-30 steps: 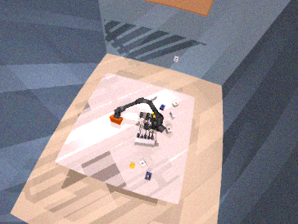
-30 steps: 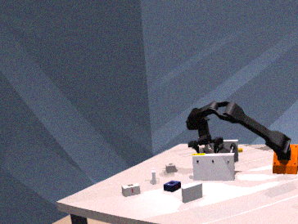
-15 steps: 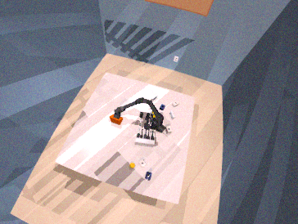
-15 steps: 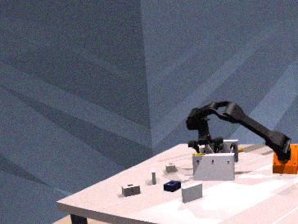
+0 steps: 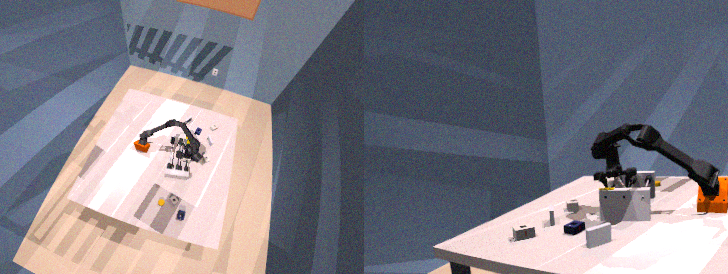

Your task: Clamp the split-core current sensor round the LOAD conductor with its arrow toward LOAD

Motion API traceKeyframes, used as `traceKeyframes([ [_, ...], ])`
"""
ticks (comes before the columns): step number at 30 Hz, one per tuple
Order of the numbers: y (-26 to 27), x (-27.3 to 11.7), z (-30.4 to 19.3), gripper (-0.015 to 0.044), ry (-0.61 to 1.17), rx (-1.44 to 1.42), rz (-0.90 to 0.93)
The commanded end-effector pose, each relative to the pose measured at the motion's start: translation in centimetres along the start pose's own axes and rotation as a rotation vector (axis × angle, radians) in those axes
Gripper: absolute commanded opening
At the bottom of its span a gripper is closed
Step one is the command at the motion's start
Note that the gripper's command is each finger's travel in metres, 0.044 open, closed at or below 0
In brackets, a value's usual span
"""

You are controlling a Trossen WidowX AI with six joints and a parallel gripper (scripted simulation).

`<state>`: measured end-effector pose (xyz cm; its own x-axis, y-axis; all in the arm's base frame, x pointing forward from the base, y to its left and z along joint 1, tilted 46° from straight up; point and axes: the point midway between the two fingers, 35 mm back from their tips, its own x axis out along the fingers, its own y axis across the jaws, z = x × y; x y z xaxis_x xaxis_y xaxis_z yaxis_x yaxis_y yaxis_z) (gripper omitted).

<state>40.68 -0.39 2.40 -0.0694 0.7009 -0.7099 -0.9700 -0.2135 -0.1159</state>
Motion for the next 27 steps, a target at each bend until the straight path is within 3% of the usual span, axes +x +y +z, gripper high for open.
traceKeyframes([
  [1,0.07,-0.1,-0.08,0.0,0.0,0.003,0.0],
  [27,-0.09,-0.1,-0.11,0.0,0.004,0.004,-0.037],
])
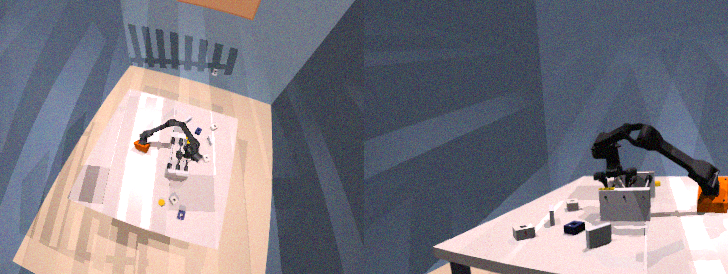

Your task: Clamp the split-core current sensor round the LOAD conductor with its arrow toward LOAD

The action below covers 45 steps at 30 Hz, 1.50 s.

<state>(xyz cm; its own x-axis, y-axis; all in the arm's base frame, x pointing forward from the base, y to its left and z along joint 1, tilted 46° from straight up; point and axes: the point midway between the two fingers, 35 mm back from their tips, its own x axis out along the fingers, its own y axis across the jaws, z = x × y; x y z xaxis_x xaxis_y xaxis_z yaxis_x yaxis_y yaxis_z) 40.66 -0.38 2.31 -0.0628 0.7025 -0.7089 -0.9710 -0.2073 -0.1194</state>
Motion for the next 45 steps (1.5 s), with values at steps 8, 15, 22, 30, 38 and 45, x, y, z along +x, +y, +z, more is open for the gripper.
traceKeyframes([
  [8,-0.2,-0.9,-0.3,0.0,0.015,0.012,-0.212],
  [15,0.1,-1.6,0.0,0.0,0.009,0.01,-0.352],
  [22,-0.1,-1.2,-0.2,0.0,0.005,0.001,-0.348],
  [30,-0.1,-1.2,-0.2,0.0,0.005,0.001,-0.348],
  [38,-0.7,-1.3,-0.3,0.0,0.01,0.007,-0.23],
  [45,-0.9,-1.5,0.0,0.0,0.002,0.005,-0.091],
])
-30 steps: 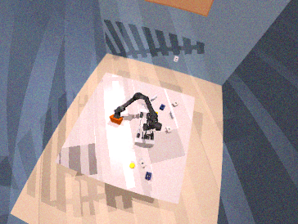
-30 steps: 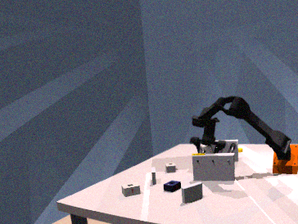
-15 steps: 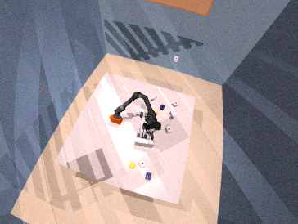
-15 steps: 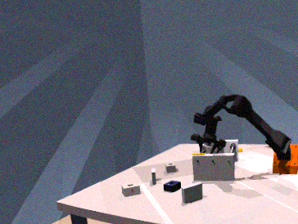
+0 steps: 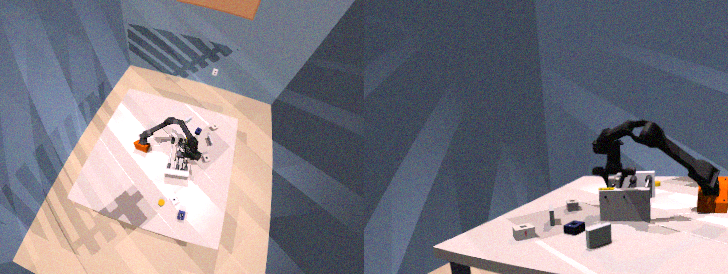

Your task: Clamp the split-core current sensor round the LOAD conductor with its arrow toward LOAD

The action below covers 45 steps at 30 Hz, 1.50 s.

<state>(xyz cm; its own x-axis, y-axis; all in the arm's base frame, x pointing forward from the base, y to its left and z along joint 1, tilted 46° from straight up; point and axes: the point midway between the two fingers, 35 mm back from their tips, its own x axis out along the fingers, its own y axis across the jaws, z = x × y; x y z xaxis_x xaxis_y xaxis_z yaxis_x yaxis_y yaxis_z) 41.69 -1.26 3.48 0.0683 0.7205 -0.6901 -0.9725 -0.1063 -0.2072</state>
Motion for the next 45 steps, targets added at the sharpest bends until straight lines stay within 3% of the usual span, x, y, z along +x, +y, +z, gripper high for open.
traceKeyframes([
  [1,0.06,-0.03,-0.02,0.0,-0.003,-0.003,0.043],
  [12,0.05,0.46,0.03,0.0,-0.004,-0.002,0.04],
  [22,0.05,0.05,0.09,0.0259,-0.005,0.001,0.039],
  [45,0.05,0.05,0.09,0.0259,-0.005,0.001,0.039],
])
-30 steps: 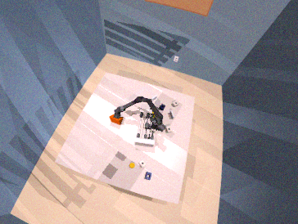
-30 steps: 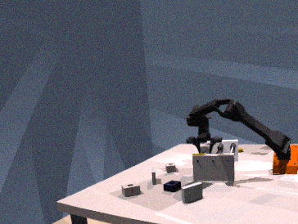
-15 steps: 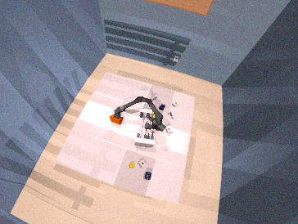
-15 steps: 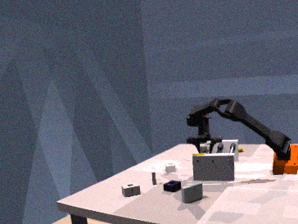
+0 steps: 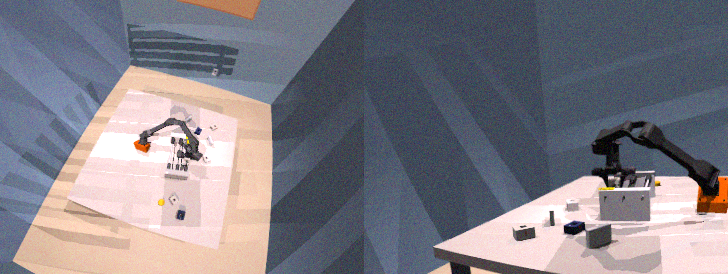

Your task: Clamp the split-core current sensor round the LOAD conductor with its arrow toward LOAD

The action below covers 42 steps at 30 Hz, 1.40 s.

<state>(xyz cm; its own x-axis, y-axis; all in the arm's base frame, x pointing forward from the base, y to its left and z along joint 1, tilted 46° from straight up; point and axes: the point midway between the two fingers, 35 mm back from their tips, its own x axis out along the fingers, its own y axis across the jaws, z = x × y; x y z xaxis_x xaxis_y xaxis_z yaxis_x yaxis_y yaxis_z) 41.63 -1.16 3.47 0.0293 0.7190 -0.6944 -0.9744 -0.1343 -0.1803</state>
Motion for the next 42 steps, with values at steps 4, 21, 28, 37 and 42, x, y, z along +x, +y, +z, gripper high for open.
traceKeyframes([
  [4,0.0,0.0,0.0,0.0259,0.0,0.001,0.0],
  [21,0.0,0.0,0.0,0.044,0.0,0.001,0.0],
  [28,0.5,-2.6,-0.2,0.044,-0.002,0.003,-0.063],
  [37,3.0,-10.1,-0.6,0.044,0.012,0.003,-0.261],
  [42,3.0,-10.1,-0.6,0.044,0.012,0.003,-0.261],
])
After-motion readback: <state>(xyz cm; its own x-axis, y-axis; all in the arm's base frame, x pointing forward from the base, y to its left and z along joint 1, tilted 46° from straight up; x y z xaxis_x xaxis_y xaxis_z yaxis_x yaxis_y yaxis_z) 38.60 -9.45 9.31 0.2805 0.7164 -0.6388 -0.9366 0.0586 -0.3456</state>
